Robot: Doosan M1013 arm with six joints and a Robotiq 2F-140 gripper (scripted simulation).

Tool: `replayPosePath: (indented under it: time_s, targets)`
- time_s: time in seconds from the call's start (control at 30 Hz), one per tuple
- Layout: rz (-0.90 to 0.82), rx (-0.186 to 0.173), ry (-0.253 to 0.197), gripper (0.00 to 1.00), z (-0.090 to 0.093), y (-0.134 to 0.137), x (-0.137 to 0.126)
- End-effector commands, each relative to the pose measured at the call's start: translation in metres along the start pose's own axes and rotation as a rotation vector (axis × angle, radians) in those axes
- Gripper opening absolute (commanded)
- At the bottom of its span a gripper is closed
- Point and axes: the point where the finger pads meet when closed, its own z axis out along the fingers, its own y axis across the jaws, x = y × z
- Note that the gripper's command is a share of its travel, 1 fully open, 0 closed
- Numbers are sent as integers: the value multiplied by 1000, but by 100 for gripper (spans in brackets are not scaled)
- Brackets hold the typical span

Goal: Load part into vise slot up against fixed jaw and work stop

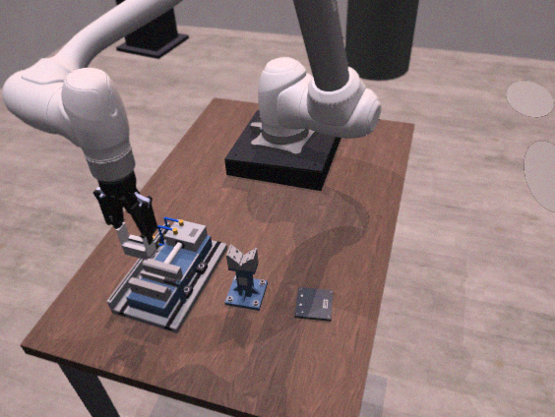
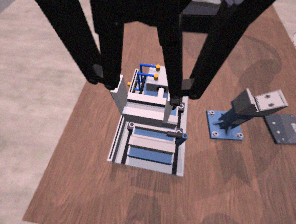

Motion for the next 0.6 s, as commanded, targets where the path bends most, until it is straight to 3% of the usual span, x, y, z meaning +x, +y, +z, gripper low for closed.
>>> replayPosePath:
  time_s: [0.0,0.57]
  targets:
    - [-3,2,-5,0,15,2,-2]
    - [-3,2,-5,0,40,3,-1]
